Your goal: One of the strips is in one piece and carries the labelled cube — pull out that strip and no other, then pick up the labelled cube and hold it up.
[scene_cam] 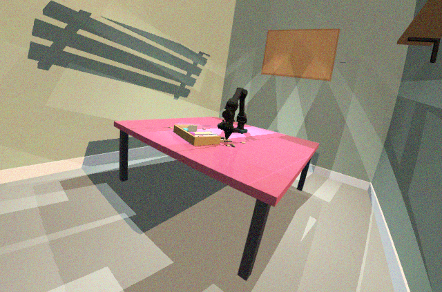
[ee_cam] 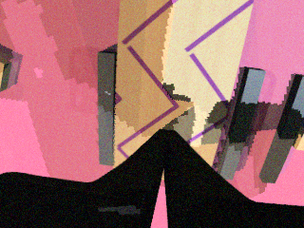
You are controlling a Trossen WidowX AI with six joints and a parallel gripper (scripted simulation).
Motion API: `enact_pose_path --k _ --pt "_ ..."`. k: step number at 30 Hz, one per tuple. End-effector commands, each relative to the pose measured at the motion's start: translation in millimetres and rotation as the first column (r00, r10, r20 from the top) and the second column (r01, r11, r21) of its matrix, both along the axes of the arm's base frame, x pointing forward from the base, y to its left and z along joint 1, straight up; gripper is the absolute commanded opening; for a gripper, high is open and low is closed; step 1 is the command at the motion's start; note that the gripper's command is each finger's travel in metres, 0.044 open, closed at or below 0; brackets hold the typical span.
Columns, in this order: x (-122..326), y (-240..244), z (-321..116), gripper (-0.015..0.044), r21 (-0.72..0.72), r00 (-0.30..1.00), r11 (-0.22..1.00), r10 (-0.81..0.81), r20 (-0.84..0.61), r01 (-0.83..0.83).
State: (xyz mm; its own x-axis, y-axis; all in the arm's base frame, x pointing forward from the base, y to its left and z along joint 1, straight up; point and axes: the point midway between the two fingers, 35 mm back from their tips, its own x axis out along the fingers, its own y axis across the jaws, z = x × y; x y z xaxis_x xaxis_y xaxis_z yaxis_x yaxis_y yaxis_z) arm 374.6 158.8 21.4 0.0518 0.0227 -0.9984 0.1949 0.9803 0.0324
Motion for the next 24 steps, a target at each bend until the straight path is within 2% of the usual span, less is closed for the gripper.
enact_pose_path --k 1,24 --pt "-12.3 1.5 -6.1 0.0 -0.005 1.0 1.0 0.003 -0.023 -0.003" --pt "-46.1 8.0 -8.0 0.0 -0.005 1.0 1.0 0.003 -0.025 -0.003"
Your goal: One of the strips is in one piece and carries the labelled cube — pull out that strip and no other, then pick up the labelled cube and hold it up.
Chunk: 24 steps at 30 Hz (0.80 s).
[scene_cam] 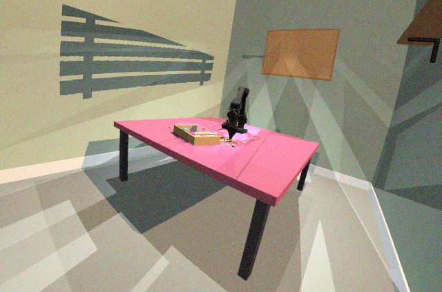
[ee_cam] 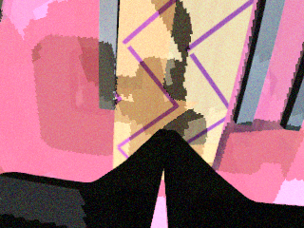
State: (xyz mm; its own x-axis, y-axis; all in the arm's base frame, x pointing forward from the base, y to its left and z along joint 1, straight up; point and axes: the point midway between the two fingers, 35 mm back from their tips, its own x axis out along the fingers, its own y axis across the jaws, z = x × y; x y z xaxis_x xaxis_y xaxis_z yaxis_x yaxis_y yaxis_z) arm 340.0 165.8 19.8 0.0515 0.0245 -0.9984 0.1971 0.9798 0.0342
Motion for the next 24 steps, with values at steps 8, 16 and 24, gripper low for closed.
enact_pose_path --k 8,16,24 --pt "-22.9 3.1 -6.8 0.0 -0.006 1.0 1.0 0.005 -0.026 -0.005" --pt "-34.1 5.3 -7.2 0.0 -0.006 1.0 1.0 0.005 -0.027 -0.005" --pt "-45.3 7.4 -7.6 0.0 -0.006 1.0 1.0 0.005 -0.028 -0.005"
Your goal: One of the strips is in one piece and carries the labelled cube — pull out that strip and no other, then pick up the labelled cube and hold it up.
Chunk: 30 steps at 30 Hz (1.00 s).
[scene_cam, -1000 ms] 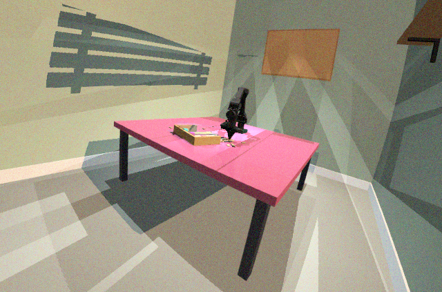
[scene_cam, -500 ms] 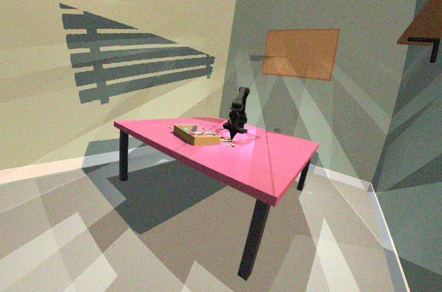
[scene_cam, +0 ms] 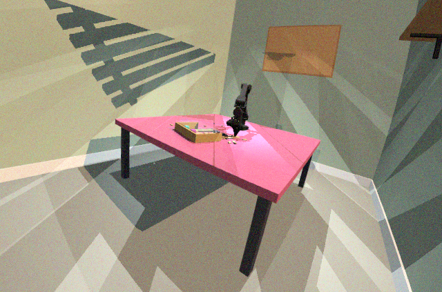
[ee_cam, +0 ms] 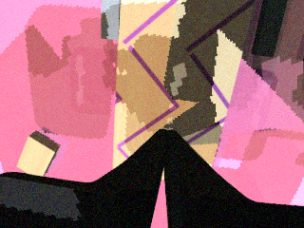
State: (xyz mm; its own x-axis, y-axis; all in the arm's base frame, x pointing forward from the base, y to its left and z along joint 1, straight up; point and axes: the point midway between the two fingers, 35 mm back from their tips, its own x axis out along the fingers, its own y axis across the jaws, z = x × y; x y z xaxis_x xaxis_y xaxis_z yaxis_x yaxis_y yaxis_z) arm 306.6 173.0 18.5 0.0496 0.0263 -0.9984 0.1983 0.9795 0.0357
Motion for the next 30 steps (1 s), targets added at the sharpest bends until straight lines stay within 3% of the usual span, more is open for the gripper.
enact_pose_path --k 1,30 --pt "-13.3 0.5 -6.4 0.0 -0.008 1.0 1.0 0.006 -0.026 -0.006" --pt "-54.0 8.3 -7.7 0.0 -0.007 1.0 1.0 0.006 -0.029 -0.007"
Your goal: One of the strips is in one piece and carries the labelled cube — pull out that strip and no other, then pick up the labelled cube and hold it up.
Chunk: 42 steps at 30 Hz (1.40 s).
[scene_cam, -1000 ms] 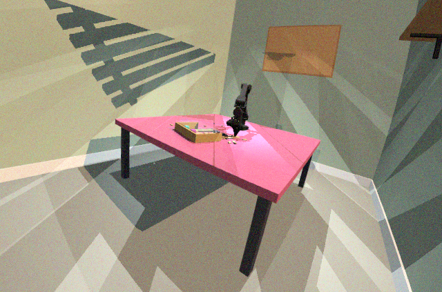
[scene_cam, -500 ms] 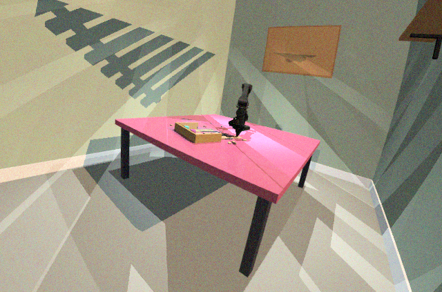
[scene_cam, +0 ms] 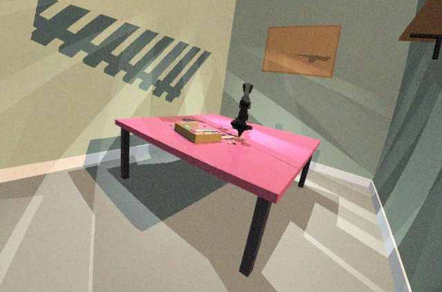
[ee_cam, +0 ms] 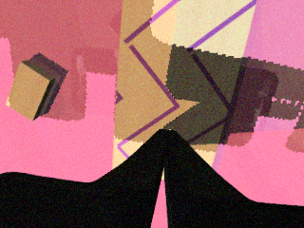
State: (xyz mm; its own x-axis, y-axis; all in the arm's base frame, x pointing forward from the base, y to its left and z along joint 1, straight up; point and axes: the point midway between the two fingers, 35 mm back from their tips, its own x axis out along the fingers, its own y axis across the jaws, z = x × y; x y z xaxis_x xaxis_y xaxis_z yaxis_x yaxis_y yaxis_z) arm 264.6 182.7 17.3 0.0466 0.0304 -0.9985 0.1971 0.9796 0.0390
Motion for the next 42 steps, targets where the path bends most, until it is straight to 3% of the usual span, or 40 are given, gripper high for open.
enact_pose_path --k 1,32,37,41,42 --pt "-13.5 -1.2 -6.4 0.0 -0.011 1.0 1.0 0.005 -0.026 -0.005" --pt "-50.2 5.8 -7.4 0.0 -0.01 1.0 1.0 0.005 -0.029 -0.005" --pt "-41.5 9.3 38.7 0.0 -0.009 1.0 1.0 0.005 -0.027 -0.005" --pt "-41.7 9.1 41.1 0.0 -0.01 1.0 1.0 0.005 -0.028 -0.005" --pt "-39.3 8.5 40.6 0.0026 -0.01 1.0 1.0 0.014 -0.028 -0.014"
